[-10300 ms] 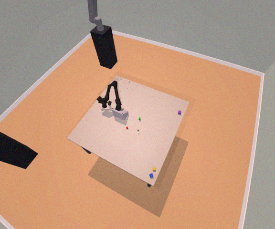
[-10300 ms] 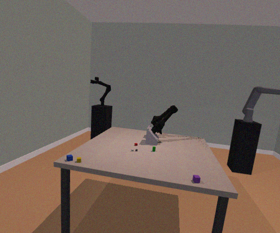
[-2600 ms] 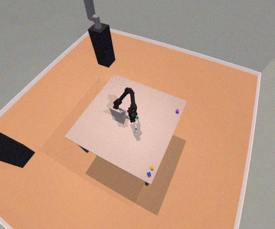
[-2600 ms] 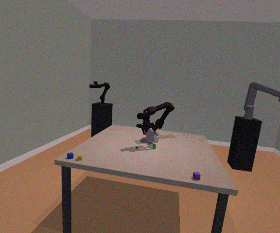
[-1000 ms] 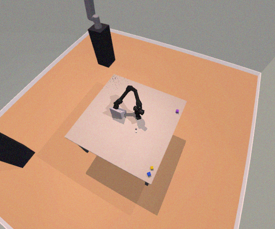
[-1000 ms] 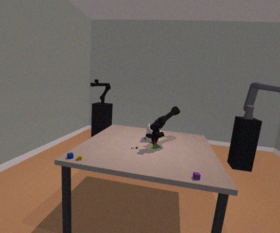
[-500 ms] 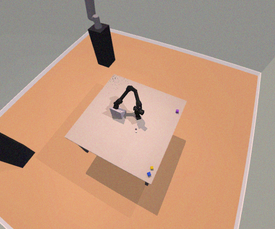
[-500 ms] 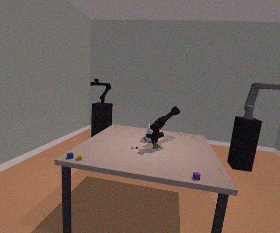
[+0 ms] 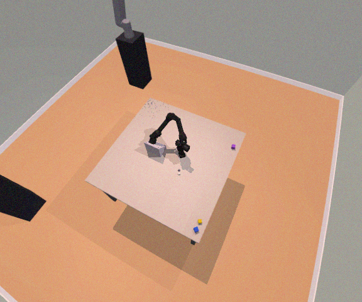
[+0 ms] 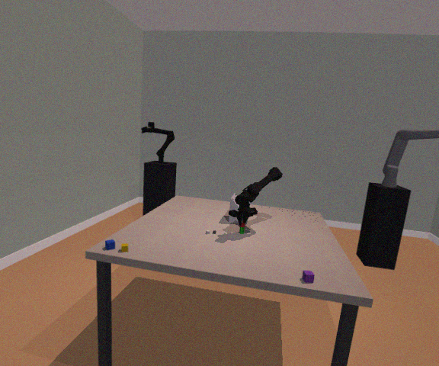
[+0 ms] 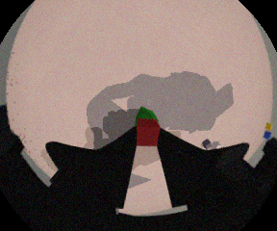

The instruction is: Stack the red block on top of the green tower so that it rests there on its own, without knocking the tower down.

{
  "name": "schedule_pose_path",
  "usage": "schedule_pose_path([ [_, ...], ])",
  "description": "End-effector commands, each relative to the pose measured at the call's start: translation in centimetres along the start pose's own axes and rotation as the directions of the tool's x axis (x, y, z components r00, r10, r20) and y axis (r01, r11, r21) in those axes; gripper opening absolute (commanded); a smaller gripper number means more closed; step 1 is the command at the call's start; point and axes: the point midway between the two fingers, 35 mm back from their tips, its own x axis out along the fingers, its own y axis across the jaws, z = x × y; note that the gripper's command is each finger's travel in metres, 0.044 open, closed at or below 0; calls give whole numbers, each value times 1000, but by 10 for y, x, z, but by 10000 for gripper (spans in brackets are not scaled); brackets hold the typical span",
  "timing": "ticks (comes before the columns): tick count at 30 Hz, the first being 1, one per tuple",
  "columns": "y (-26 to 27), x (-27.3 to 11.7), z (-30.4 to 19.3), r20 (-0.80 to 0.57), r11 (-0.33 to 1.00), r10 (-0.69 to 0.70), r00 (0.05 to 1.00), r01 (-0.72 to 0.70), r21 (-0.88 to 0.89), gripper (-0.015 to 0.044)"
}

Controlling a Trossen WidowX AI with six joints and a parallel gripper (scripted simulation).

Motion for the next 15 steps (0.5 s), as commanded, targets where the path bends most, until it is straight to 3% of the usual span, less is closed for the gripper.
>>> schedule_pose_path([
  [1,0,0,0,0,1000,-1,1000,1,-2,131],
  [12,0,0,0,0,1000,-1,1000,1,-2,420],
  [15,0,0,0,0,1000,-1,1000,1,-2,440],
])
